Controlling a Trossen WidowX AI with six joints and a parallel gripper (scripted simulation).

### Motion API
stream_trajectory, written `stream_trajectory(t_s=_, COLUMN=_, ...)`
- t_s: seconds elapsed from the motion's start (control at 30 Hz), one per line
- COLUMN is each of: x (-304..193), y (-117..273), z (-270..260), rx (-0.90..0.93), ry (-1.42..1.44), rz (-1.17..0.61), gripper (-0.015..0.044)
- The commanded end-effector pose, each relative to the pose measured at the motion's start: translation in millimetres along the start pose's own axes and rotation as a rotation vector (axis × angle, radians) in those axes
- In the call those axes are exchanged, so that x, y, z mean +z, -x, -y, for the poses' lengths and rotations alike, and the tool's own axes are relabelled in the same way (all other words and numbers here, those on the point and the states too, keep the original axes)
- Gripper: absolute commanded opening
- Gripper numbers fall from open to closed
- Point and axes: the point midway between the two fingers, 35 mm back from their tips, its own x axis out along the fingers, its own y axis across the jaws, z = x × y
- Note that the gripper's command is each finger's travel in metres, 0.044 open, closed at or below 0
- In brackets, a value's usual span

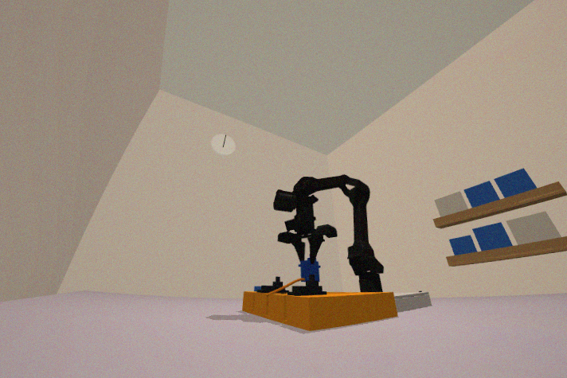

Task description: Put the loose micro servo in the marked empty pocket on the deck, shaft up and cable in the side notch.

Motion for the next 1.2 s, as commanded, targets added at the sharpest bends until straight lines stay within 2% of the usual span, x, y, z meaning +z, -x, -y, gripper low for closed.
stream_trajectory(t_s=0.0, x=5.5, y=1.3, z=-2.2, rx=-0.001, ry=-0.004, rz=0.005, gripper=0.0)
stream_trajectory(t_s=0.57, x=24.0, y=1.5, z=-48.4, rx=0.005, ry=-0.02, rz=0.007, gripper=0.0)
stream_trajectory(t_s=0.97, x=23.9, y=1.5, z=-48.3, rx=0.006, ry=-0.36, rz=0.006, gripper=0.0)
stream_trajectory(t_s=1.17, x=23.9, y=1.5, z=-48.3, rx=0.006, ry=-0.381, rz=0.006, gripper=0.0)
